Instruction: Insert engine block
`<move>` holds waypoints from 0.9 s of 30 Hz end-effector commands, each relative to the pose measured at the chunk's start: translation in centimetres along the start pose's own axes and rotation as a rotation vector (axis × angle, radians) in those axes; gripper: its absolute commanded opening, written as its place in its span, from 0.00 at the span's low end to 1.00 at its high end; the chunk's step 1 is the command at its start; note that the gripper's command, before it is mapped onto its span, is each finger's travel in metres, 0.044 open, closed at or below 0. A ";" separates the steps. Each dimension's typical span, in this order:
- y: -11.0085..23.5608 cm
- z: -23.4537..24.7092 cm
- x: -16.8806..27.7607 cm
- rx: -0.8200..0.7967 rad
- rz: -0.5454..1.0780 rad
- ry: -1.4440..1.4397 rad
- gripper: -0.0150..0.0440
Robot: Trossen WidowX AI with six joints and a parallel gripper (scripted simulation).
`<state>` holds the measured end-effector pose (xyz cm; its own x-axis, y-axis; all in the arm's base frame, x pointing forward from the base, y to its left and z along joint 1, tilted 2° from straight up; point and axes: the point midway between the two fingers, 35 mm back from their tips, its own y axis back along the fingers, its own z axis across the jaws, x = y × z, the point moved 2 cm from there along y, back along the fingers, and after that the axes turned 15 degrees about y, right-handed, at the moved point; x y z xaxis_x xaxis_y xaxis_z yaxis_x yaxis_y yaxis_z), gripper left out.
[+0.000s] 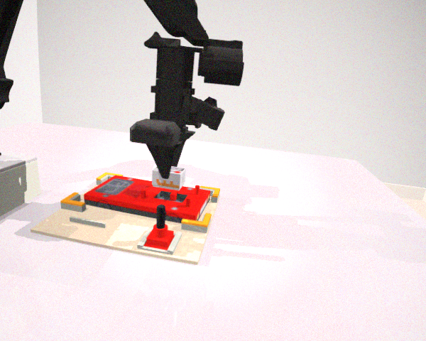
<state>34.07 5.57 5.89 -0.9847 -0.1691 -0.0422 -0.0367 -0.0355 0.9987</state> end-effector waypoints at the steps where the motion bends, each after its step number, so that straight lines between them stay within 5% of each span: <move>1: 0.0 0.1 -0.3 0.004 -0.005 -0.061 0.43; 3: -0.1 0.2 -0.3 0.004 -0.005 -0.077 0.52; 27: -0.1 0.2 -0.3 0.004 -0.005 0.075 0.52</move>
<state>34.31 5.81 5.85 -0.9815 -0.1859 -0.0459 -0.0400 -0.0356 0.9986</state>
